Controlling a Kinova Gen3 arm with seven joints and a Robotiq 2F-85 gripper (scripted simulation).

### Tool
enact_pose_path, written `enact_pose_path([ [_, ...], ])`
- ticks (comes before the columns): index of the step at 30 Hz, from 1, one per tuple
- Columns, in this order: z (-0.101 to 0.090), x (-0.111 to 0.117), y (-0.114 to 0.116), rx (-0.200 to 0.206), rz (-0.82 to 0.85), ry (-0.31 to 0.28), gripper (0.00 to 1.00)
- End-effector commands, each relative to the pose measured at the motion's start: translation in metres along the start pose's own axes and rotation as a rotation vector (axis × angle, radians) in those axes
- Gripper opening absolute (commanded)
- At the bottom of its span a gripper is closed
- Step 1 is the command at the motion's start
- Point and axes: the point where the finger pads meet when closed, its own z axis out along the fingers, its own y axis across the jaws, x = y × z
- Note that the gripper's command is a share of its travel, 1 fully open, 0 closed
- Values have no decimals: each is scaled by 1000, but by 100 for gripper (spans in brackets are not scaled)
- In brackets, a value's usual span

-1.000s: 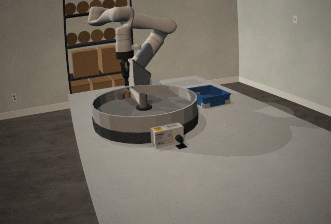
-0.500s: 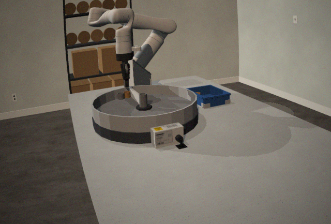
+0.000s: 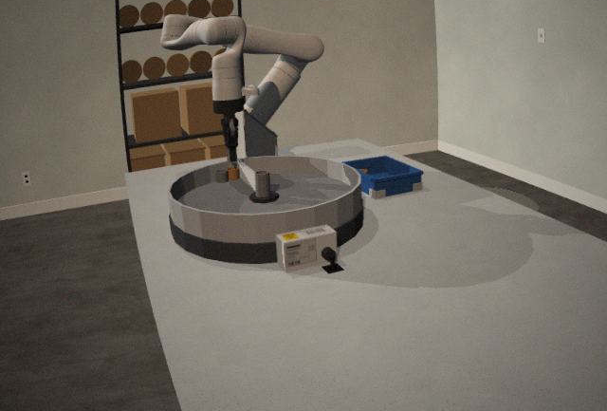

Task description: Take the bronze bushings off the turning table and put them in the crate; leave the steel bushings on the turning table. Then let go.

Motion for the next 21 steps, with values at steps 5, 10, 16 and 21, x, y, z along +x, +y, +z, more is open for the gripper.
enact_pose_path([
  [5, 4, 0, 0, -1, 0, -1, 14],
  [10, 4, 0, 0, -1, 0, -1, 14],
  [16, 4, 0, 0, -1, 0, -1, 14],
  [21, 8, 0, 0, -1, 0, -1, 14],
])
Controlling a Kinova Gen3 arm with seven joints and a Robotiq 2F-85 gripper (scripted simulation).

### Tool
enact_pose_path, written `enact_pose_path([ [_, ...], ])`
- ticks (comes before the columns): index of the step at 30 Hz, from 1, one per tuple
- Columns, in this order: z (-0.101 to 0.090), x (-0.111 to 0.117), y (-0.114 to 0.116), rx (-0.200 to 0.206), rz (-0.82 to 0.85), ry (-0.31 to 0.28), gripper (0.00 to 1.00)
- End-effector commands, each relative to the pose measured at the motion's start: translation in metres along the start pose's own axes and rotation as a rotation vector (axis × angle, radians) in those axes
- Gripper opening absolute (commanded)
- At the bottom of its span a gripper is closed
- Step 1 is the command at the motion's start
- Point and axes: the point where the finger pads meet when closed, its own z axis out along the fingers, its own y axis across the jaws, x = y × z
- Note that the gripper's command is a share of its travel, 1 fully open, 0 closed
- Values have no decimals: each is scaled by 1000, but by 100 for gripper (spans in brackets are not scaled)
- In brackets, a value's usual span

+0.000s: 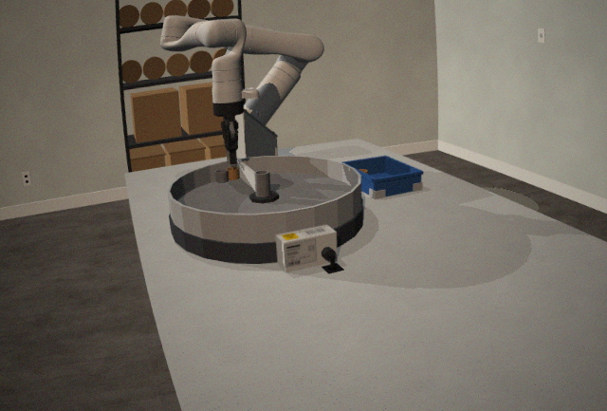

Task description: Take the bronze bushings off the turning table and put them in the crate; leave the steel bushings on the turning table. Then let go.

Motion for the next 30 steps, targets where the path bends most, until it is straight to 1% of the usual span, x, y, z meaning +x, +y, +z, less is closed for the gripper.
enact_pose_path([
  [1, 2, 0, 0, 0, 0, 1, 14],
  [13, 2, 0, 0, 0, 0, 1, 14],
  [18, 7, 0, 0, 0, 0, 1, 14],
  [30, 7, 0, 0, 0, 0, 1, 14],
])
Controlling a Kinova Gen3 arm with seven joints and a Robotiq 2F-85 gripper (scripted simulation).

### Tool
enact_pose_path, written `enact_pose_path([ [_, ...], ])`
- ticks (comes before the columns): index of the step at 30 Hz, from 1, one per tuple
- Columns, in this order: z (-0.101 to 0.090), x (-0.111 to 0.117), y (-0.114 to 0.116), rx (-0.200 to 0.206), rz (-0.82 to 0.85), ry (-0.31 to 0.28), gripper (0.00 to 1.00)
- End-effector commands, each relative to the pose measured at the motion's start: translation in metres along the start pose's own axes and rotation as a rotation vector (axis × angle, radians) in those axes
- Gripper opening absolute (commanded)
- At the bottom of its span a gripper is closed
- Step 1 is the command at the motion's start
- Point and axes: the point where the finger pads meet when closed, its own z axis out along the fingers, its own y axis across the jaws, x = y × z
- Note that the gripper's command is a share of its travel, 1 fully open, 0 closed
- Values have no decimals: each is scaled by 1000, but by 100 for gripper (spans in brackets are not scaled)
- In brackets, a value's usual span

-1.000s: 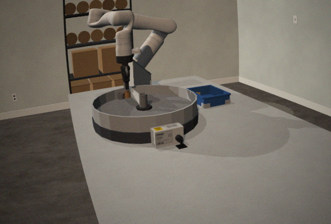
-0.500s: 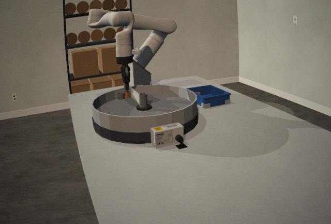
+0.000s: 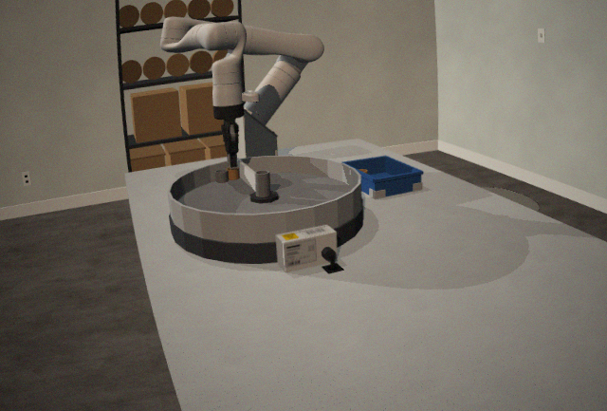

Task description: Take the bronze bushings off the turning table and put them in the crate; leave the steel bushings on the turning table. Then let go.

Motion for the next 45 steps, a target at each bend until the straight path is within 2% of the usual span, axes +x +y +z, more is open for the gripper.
enact_pose_path([
  [1, 0, 0, 0, -1, 0, -1, 14],
  [45, 13, 0, 0, -1, 0, -1, 14],
])
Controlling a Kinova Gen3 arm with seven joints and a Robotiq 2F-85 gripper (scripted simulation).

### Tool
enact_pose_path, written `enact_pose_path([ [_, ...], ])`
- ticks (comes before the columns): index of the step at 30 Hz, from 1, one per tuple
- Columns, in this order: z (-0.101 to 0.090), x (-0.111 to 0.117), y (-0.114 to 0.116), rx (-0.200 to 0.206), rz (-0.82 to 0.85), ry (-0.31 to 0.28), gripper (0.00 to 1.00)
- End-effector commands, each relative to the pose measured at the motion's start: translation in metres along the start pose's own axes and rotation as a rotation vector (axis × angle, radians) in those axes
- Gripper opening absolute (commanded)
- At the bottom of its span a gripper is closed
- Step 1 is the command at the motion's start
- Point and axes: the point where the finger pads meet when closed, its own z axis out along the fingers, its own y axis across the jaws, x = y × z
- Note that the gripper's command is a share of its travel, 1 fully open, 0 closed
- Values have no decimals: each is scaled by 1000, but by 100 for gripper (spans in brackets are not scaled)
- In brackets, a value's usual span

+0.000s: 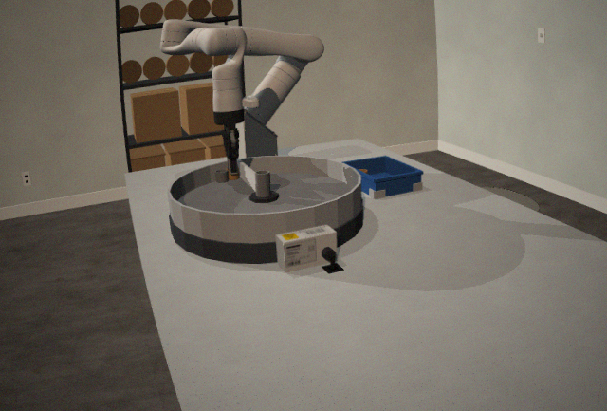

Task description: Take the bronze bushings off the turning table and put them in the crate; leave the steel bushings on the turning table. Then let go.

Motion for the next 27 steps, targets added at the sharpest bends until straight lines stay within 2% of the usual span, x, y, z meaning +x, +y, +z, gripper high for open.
enact_pose_path([
  [1, -1, 0, 0, -1, 0, -1, 14],
  [23, 4, 0, 0, -1, 0, -1, 14],
  [24, 4, 0, 0, -1, 0, -1, 0],
  [27, 4, 0, 0, -1, 0, -1, 0],
])
